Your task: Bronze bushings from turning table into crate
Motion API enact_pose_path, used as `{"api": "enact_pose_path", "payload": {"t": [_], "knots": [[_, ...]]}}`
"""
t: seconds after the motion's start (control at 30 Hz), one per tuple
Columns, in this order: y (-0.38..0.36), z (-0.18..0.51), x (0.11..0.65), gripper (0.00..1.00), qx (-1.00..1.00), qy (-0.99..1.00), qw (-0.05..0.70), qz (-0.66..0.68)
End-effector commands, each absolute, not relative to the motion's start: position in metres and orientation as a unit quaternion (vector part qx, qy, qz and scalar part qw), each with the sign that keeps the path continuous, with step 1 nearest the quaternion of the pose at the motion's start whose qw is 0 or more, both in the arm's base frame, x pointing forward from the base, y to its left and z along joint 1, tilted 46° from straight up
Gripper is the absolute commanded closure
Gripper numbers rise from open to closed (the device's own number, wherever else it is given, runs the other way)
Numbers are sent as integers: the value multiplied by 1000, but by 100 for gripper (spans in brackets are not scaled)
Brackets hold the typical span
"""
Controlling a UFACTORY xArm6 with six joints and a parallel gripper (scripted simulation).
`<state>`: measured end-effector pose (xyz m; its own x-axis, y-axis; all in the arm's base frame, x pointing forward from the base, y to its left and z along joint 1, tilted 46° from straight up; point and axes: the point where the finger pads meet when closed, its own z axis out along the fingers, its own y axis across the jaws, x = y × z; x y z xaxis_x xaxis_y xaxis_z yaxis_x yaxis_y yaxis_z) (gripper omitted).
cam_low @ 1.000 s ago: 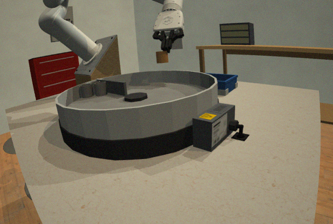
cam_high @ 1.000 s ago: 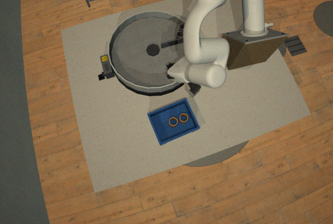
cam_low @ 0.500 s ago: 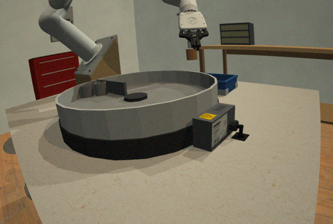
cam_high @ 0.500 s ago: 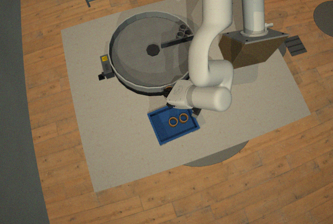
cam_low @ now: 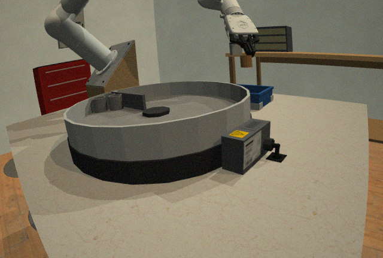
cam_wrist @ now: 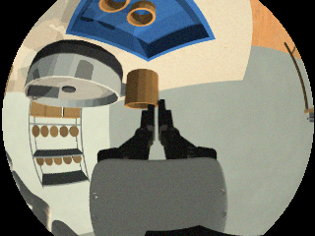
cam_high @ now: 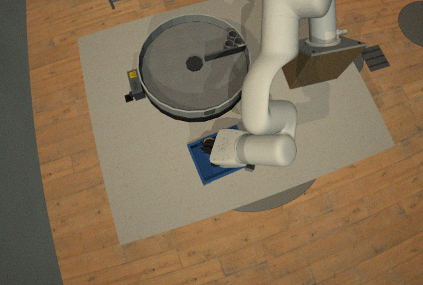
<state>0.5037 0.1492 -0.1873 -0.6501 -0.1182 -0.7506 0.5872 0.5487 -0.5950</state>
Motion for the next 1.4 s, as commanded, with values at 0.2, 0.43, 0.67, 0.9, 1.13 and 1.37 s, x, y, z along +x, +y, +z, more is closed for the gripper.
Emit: {"api": "enact_pose_path", "payload": {"t": [0.2,0.43,0.67,0.9,1.13,1.37], "knots": [[166,-203,518,100,127,797,383,-449],[167,-204,518,100,126,798,383,-448],[167,-204,518,100,126,798,383,-448],[167,-204,519,100,126,798,383,-449],[167,-205,520,100,126,798,383,-449],[167,-205,520,100,126,798,383,-449]]}}
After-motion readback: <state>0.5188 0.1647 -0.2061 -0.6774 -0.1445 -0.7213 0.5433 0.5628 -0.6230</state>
